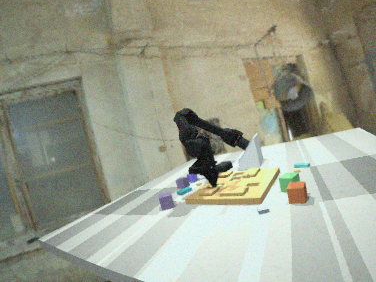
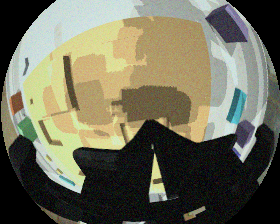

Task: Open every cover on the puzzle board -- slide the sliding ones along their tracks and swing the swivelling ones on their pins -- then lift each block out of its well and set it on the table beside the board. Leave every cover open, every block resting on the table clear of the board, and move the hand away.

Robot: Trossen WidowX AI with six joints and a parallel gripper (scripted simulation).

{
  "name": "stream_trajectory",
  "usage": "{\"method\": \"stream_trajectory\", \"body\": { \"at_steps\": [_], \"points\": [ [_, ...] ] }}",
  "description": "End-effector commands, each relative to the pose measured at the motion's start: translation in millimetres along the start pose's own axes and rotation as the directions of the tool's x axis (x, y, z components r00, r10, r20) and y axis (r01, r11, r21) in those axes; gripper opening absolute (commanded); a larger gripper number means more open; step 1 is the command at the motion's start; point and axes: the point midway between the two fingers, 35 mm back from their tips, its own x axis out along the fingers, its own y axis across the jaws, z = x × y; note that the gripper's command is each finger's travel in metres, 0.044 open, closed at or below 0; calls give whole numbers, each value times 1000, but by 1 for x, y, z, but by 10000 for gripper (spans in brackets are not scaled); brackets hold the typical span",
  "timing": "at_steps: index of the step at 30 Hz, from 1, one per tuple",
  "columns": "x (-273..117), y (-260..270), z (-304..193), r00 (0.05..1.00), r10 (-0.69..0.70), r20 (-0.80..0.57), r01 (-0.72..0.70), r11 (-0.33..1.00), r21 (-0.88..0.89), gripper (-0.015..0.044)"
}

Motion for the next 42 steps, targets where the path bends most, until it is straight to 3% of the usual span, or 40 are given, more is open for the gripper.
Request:
{"method": "stream_trajectory", "body": {
  "at_steps": [1,20,42],
  "points": [
    [3,-2,10,1000,-5,11,5,1000,20,0],
    [3,-2,10,1000,-5,11,5,1000,20,0],
    [-8,4,-23,1000,-3,5,3,1000,12,0]
  ]
}}
